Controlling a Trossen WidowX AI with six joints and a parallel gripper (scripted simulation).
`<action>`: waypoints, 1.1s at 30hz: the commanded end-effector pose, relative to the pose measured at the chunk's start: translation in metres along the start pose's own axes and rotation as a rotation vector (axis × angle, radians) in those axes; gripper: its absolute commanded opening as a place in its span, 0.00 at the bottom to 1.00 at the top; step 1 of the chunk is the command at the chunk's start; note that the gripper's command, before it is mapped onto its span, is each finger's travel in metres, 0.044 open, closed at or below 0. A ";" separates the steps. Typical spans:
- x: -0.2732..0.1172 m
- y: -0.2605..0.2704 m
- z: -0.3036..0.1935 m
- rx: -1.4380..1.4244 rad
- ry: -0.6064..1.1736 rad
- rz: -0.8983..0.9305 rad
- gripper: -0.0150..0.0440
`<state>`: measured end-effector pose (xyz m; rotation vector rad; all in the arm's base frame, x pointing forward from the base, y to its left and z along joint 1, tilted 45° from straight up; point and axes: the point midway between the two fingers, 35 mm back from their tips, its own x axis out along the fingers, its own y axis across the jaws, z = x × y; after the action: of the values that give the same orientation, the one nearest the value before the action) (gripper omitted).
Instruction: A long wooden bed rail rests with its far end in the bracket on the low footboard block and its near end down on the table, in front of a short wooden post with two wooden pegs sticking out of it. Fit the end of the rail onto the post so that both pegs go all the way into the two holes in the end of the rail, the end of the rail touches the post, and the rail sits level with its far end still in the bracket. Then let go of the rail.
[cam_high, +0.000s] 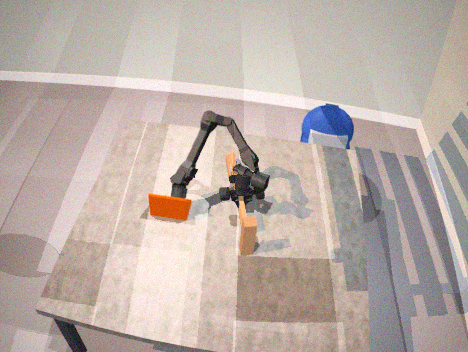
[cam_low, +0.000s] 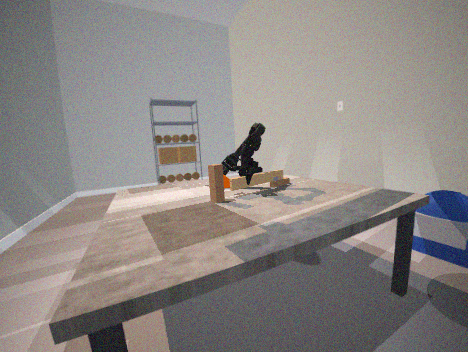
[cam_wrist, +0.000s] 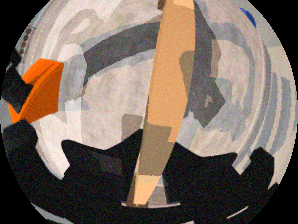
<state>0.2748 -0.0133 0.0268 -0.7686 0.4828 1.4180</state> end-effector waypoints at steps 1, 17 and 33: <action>-0.001 -0.001 0.001 0.001 0.000 -0.005 0.25; -0.001 -0.001 -0.002 0.000 0.000 -0.005 0.25; -0.003 -0.001 0.002 0.001 0.000 -0.005 0.25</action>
<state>0.2742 -0.0134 0.0269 -0.7656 0.4848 1.4195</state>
